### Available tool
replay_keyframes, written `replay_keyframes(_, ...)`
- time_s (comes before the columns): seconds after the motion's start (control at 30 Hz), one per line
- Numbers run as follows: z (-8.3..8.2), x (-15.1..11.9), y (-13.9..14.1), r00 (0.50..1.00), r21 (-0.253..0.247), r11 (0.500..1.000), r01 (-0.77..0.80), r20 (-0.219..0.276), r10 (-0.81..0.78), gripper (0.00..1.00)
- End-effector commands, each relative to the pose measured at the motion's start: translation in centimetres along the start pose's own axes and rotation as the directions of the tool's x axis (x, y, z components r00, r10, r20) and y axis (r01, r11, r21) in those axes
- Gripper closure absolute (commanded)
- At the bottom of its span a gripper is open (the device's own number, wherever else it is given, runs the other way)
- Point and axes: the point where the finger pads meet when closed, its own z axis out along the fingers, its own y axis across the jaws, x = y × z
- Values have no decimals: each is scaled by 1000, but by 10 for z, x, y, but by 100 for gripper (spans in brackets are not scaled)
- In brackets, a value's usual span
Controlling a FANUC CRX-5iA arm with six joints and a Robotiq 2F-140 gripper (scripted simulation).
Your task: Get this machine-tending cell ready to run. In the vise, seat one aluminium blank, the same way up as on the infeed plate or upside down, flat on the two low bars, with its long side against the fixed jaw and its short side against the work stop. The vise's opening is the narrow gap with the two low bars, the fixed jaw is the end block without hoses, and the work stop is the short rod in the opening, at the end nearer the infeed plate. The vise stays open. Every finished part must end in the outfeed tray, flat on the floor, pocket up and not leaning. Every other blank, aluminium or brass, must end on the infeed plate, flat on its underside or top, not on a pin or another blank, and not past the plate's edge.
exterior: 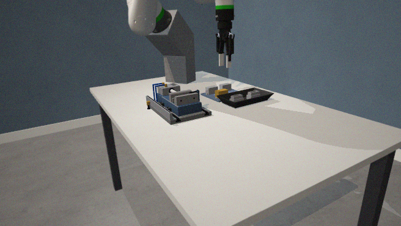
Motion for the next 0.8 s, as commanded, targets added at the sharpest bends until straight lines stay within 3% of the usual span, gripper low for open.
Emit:
replay_keyframes(0.0,12,0,-1,1000,2,1000,-1,1,1,60)
replay_keyframes(0.27,44,0,-1,1000,2,1000,-1,1,1,60)
replay_keyframes(0.77,81,0,-1,1000,2,1000,-1,1,1,60)
